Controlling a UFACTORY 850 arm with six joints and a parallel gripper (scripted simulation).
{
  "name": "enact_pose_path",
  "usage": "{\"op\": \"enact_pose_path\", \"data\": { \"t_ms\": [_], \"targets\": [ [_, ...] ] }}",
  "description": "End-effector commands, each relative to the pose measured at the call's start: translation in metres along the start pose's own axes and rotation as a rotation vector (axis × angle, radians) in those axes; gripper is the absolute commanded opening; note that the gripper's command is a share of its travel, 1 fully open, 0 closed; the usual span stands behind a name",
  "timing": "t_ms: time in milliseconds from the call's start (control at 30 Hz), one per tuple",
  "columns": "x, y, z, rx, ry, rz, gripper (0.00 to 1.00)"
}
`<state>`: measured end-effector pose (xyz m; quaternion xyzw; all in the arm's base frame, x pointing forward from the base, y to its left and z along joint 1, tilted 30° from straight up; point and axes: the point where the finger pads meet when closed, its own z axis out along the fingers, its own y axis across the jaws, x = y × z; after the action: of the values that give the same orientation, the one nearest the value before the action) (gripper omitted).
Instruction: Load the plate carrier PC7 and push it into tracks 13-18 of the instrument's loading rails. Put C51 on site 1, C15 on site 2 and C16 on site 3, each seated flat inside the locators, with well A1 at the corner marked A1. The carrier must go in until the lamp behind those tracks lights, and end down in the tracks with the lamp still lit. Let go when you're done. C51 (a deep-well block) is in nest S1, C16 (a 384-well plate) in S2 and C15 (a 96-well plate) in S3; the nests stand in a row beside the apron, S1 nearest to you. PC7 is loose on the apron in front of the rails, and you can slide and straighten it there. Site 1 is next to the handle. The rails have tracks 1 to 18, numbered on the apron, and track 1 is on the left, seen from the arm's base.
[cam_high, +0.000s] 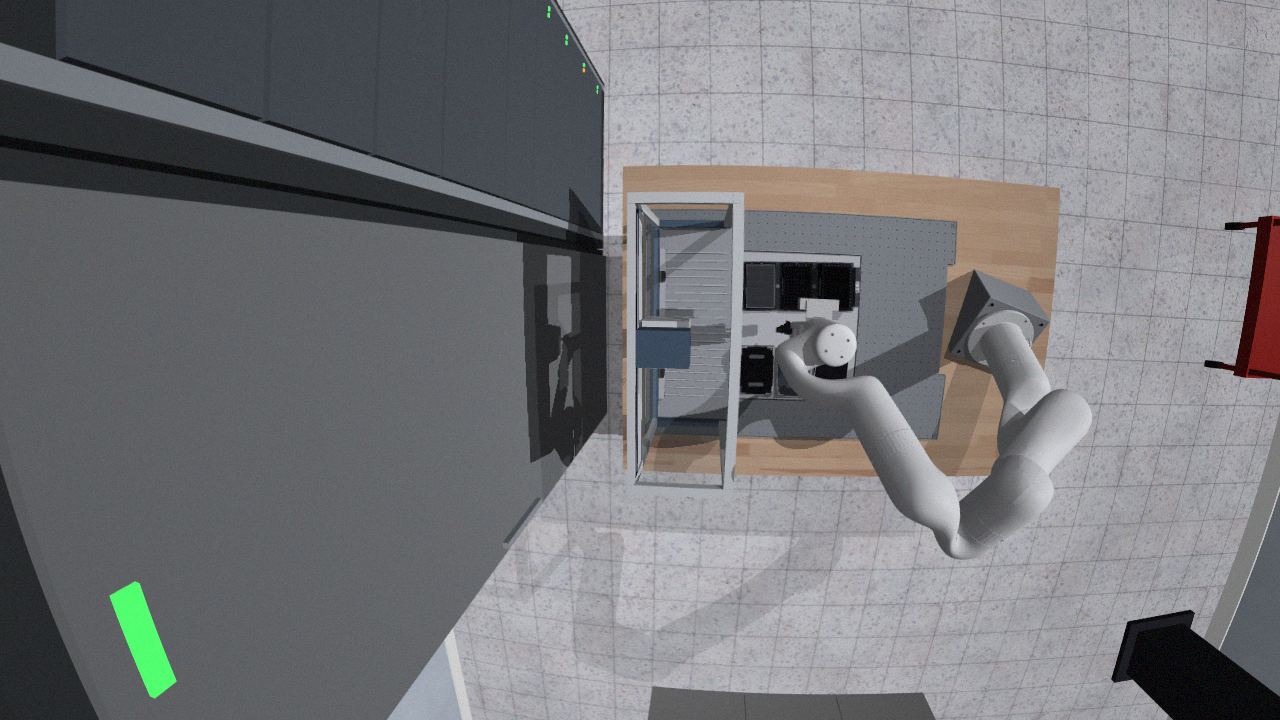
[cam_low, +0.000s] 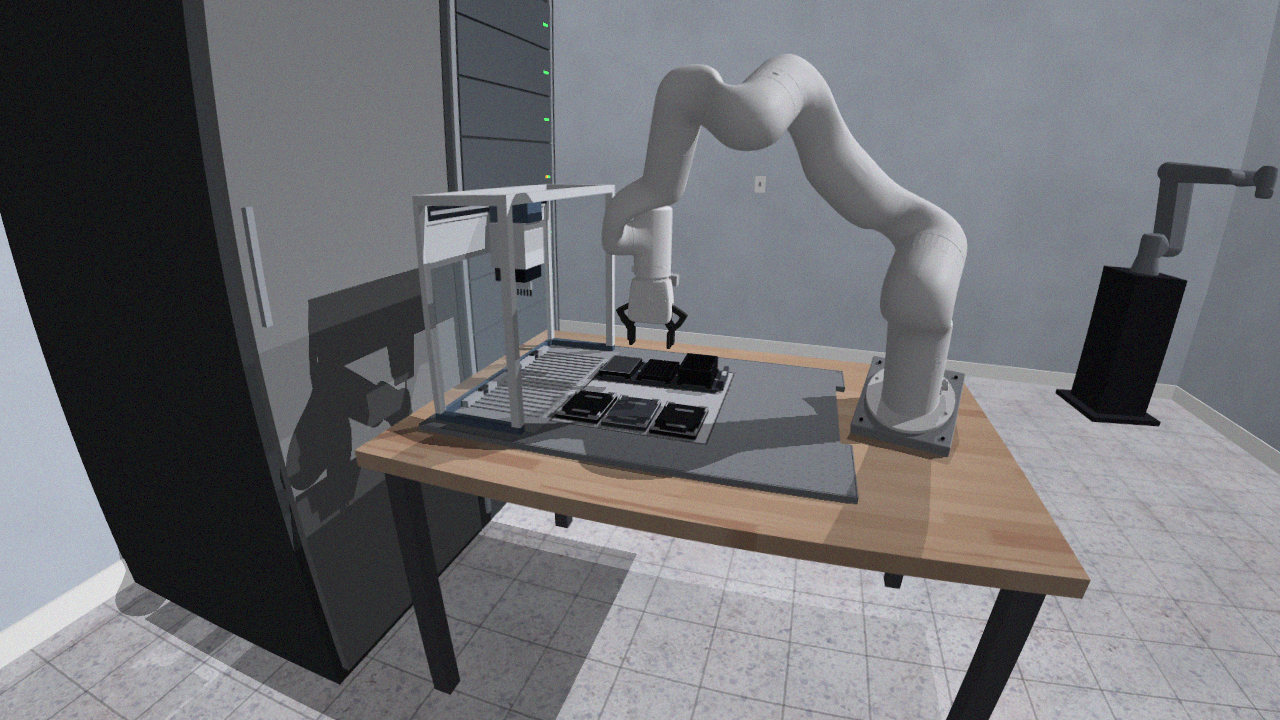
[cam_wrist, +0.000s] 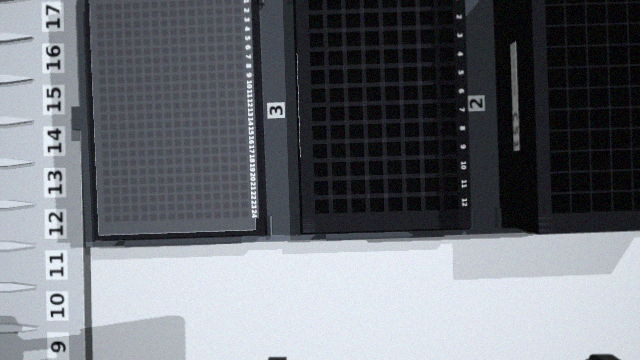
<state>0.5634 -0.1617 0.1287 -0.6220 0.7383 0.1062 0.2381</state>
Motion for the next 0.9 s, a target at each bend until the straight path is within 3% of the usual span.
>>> {"op": "enact_pose_path", "data": {
  "t_ms": [0,867],
  "targets": [
    [0.0,-0.001,0.005,0.001,0.0,0.0,1.0],
    [0.0,-0.001,0.042,0.001,0.0,0.0,1.0]
  ]
}}
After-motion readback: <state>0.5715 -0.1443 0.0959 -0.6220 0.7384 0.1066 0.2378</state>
